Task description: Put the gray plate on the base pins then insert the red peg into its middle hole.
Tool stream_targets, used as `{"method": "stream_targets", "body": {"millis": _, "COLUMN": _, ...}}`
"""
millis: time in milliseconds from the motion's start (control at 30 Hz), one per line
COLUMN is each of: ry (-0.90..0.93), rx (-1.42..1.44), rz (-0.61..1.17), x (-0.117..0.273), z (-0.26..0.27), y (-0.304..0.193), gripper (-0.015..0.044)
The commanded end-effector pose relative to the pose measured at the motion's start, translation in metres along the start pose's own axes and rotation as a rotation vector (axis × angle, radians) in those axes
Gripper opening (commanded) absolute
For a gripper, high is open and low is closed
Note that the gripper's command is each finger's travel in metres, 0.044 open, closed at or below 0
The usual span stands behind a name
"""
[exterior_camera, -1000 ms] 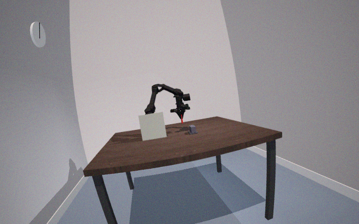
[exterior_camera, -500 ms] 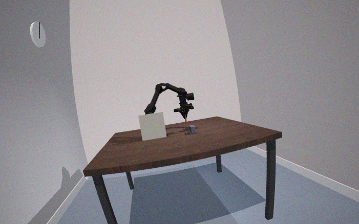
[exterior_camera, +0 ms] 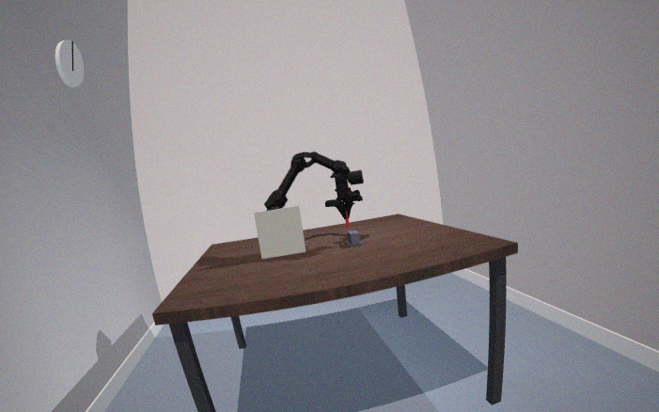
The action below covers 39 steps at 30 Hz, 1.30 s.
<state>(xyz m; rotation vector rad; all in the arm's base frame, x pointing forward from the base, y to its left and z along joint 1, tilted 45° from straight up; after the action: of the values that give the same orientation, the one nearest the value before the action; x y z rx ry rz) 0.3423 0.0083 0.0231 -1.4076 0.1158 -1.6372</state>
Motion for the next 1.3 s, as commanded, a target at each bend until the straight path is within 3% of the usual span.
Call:
{"method": "stream_targets", "body": {"millis": 0, "ry": 0.001, "rx": 0.005, "rz": 0.000, "x": -0.001, "z": 0.000, "y": 0.014, "gripper": 0.0000}}
{"method": "stream_targets", "body": {"millis": 267, "ry": 0.005, "rx": 0.010, "rz": 0.008, "x": -0.005, "z": -0.005, "y": 0.036, "gripper": 0.0000}}
{"method": "stream_targets", "body": {"millis": 1267, "ry": 0.005, "rx": 0.010, "rz": 0.008, "x": -0.004, "z": -0.005, "y": 0.037, "gripper": 0.0000}}
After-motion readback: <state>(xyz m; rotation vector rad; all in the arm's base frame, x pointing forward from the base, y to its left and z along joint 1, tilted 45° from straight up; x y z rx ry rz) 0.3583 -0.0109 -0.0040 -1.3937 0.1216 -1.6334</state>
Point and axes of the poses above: the point midway between the two fingers, 35 mm back from their tips, its own x axis back along the fingers, its own z axis across the jaws, y = z × x, the point moved 6 cm from there along x, back along the fingers, and after that the axes turned 1 degree about x, right-handed, at the moved point
